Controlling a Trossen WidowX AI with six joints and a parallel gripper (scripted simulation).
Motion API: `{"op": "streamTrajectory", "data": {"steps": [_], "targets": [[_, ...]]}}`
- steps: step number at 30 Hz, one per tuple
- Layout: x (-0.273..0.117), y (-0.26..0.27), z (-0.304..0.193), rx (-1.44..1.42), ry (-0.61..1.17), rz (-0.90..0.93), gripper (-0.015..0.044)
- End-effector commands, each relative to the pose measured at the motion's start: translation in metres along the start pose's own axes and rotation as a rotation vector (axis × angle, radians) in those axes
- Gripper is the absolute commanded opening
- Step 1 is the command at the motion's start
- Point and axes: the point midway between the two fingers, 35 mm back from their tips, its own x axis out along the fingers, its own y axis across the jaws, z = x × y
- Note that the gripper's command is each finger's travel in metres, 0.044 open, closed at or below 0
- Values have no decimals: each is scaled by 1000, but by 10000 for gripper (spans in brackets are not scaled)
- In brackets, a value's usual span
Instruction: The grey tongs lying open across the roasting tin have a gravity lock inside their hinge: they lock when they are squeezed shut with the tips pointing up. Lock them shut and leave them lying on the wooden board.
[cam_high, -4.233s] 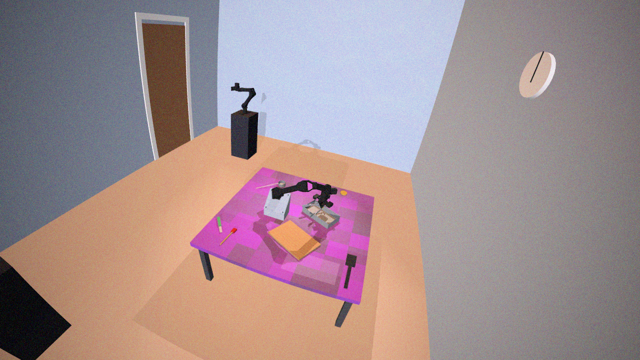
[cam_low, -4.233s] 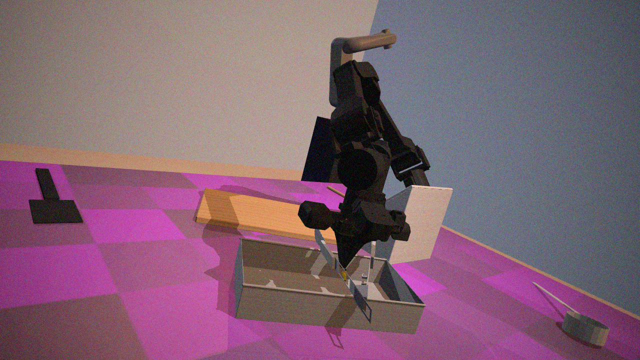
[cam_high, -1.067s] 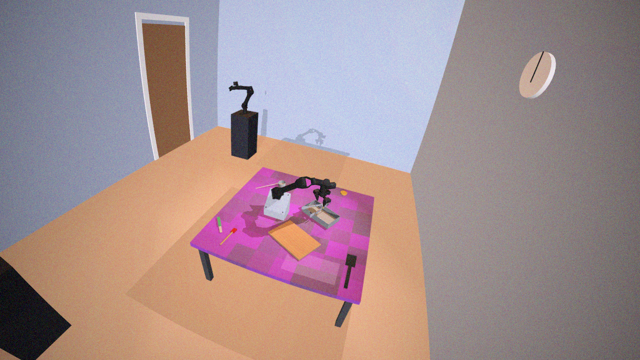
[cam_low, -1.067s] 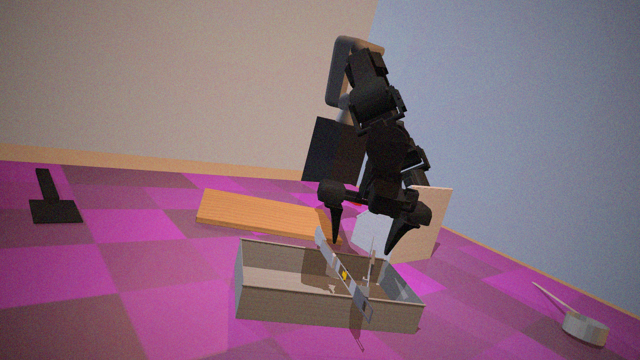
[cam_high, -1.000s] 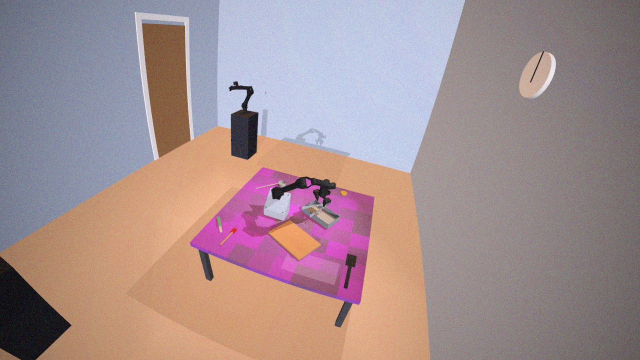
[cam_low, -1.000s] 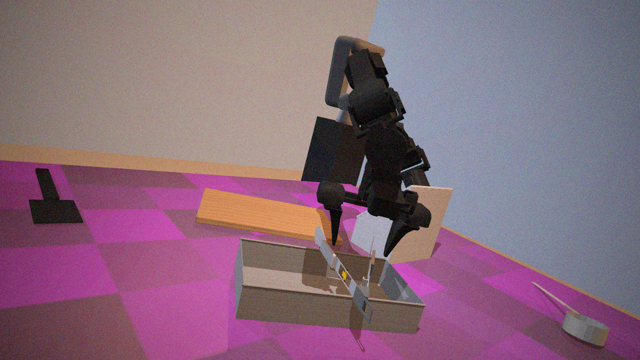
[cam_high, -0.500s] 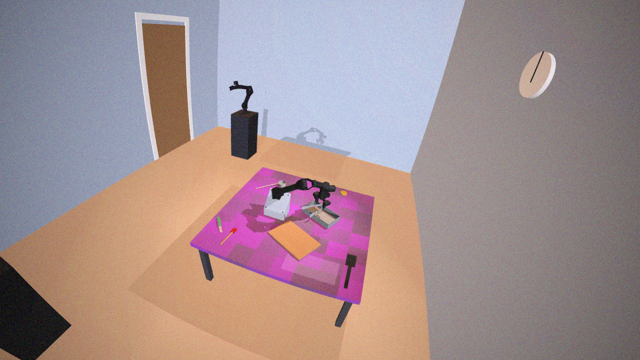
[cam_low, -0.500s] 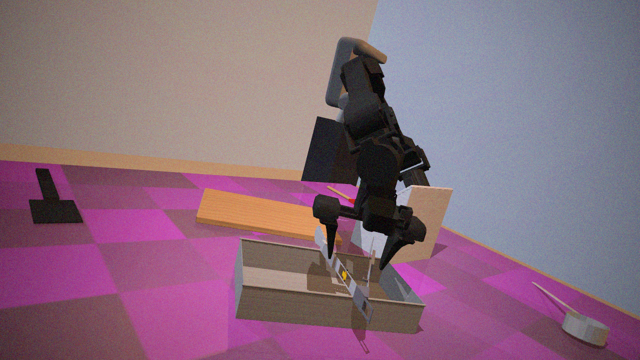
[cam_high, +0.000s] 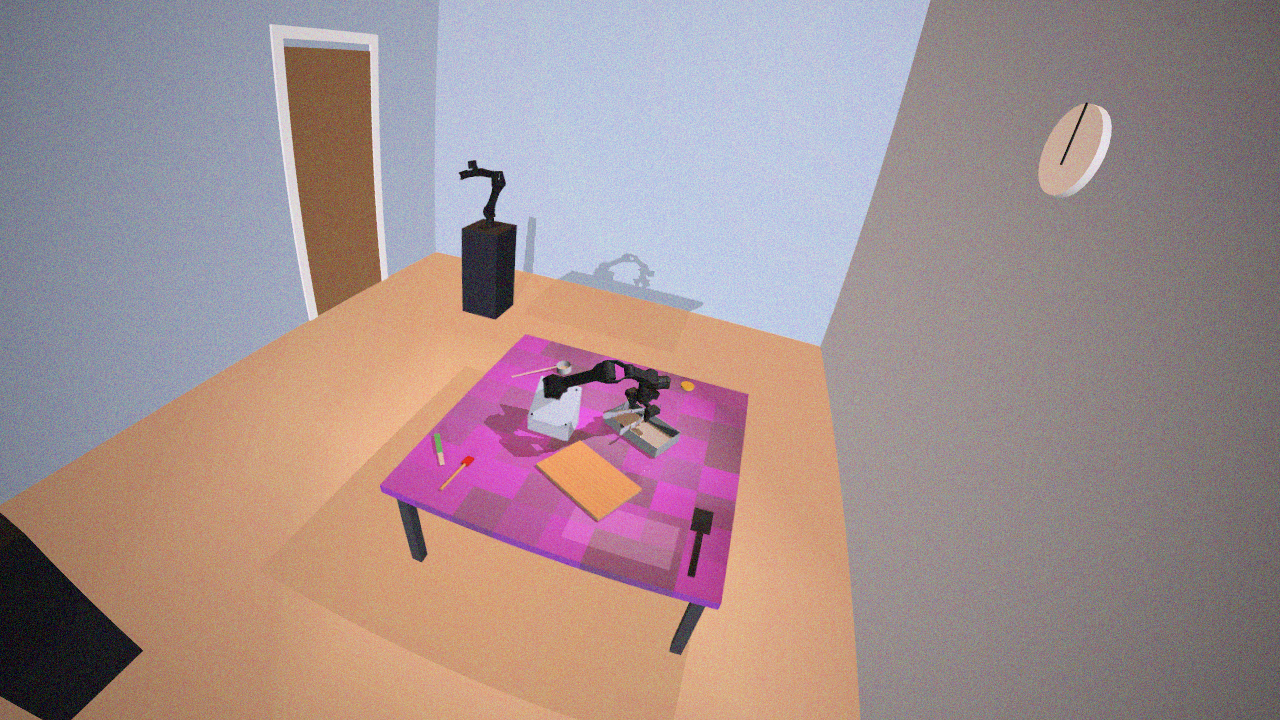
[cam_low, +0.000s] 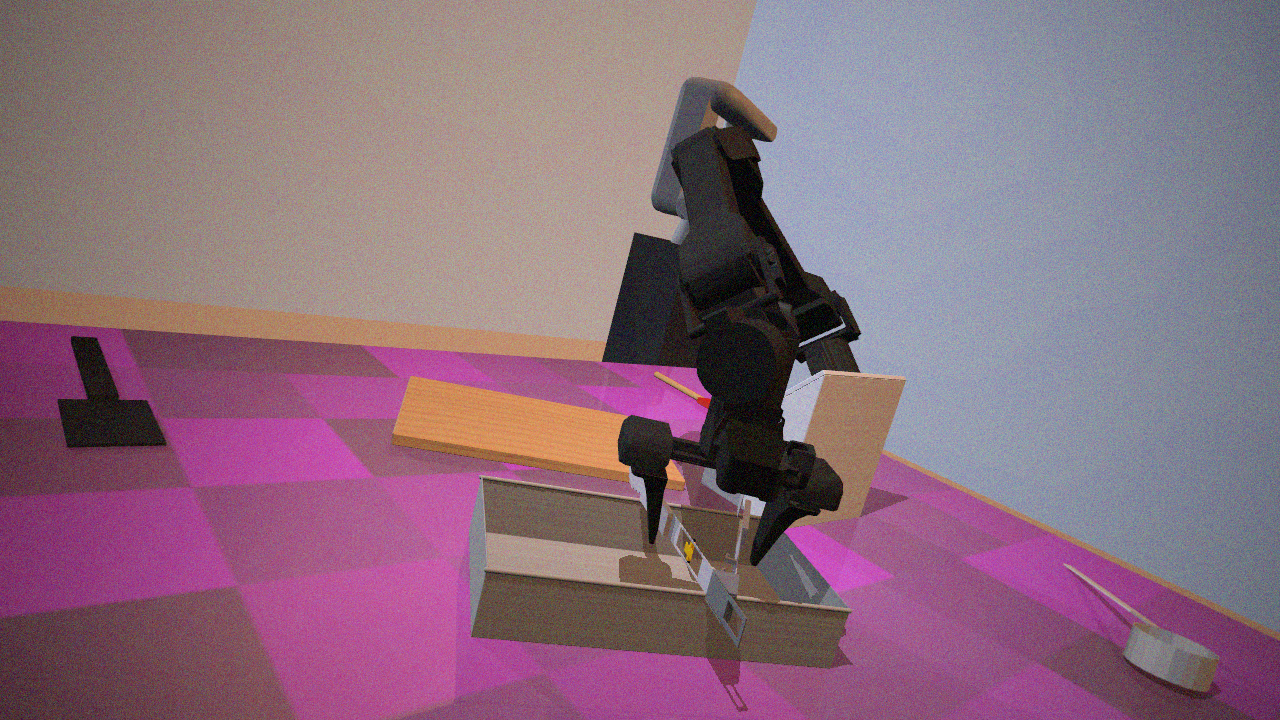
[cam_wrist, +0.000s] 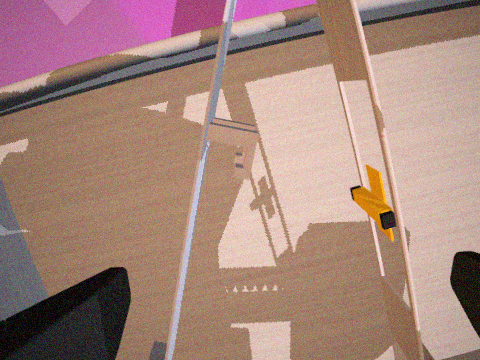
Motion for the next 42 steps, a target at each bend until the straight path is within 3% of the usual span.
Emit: {"op": "streamTrajectory", "data": {"steps": [1,18,20,42], "targets": [[7,2,-1,-9,5,-3,440],[32,3,-4,-8,8,-5,440],[29,1,-4,1,5,-1,387],[29,1,-4,1,5,-1,241]]}}
